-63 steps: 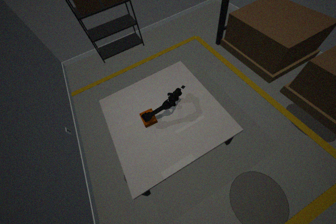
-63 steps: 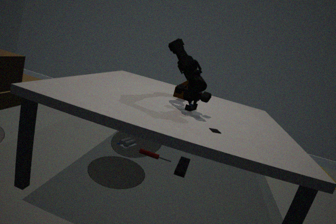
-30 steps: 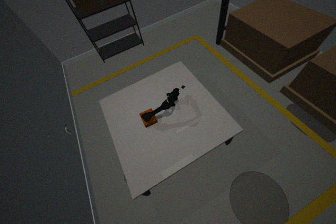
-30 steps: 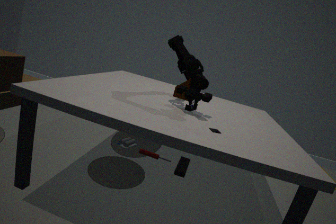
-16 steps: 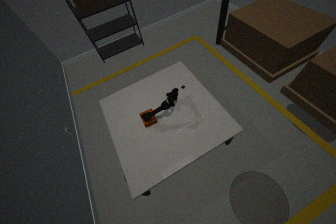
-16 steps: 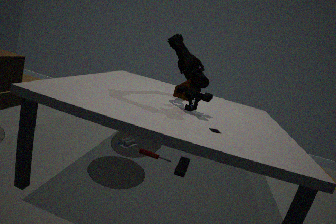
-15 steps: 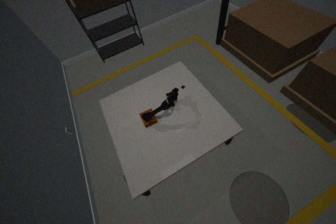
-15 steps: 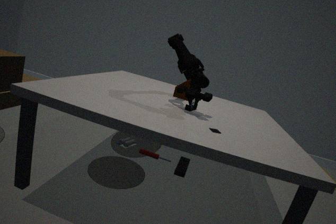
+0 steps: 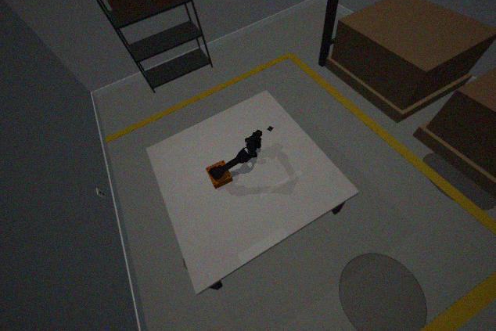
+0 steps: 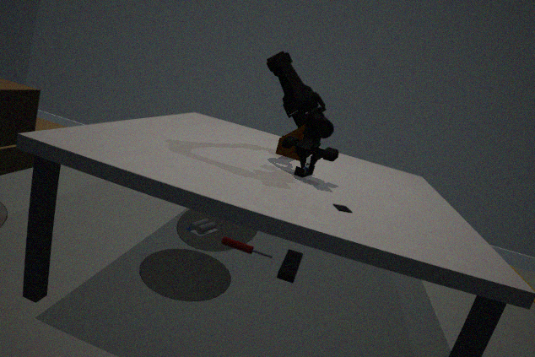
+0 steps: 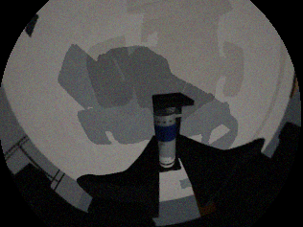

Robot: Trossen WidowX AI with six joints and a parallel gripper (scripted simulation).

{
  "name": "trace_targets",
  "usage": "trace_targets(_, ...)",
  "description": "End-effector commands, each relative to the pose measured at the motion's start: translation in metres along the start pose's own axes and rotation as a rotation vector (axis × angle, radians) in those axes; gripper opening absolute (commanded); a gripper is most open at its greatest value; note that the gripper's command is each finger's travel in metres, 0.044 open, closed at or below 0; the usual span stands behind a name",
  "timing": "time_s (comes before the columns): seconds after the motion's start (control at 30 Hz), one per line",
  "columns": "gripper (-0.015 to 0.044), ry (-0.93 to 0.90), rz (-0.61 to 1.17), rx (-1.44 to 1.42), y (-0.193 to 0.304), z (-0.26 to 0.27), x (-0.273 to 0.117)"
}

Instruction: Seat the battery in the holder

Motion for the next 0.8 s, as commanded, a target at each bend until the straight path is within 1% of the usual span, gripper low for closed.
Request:
trace_targets(0.0,0.0069,-0.002,-0.026,0.010,-0.0023,-0.0019,0.0023)
trace_targets(0.77,0.0069,-0.021,-0.126,0.009,0.0054,-0.0042,0.0050)
Point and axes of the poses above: the point midway between the two fingers, 35 mm back from their tips, its own x axis out along the fingers, its own z axis across the jaws, y = z × x, the point moved 4 cm from there along -x, back along the fingers, and after that the axes turned 8 degrees about x, right-handed, at the moved point
